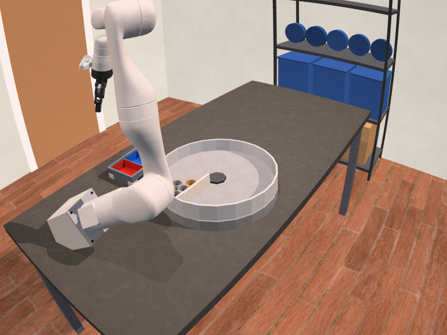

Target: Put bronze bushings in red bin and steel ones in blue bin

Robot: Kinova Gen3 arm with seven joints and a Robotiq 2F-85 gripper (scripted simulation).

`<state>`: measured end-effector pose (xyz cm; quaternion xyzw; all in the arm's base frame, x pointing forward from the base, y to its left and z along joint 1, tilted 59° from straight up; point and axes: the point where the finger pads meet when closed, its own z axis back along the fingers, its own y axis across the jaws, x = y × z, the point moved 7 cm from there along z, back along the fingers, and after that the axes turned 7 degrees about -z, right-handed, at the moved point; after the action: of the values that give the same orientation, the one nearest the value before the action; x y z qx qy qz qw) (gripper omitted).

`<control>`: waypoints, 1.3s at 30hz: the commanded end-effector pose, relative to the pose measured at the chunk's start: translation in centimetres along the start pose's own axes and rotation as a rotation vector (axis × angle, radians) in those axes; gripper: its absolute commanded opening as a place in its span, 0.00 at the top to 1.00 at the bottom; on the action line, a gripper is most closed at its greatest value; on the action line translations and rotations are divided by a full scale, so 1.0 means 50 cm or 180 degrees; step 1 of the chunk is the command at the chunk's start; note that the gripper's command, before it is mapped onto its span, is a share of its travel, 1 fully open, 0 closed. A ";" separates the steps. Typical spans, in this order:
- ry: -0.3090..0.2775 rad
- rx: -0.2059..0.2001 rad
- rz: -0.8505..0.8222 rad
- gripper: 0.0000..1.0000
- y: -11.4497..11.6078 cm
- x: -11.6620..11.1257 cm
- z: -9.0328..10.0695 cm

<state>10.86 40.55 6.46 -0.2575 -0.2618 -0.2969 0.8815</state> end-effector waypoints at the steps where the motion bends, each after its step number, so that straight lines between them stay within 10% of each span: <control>1: 0.0054 0.0009 -0.0021 0.00 0.003 0.007 0.011; 33: 0.0054 0.0009 -0.0021 0.00 0.117 0.418 0.160; 39: 0.0054 0.0009 -0.0021 0.00 0.117 0.418 0.160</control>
<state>26.34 41.35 23.34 -0.2537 -0.2564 -0.2997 0.8832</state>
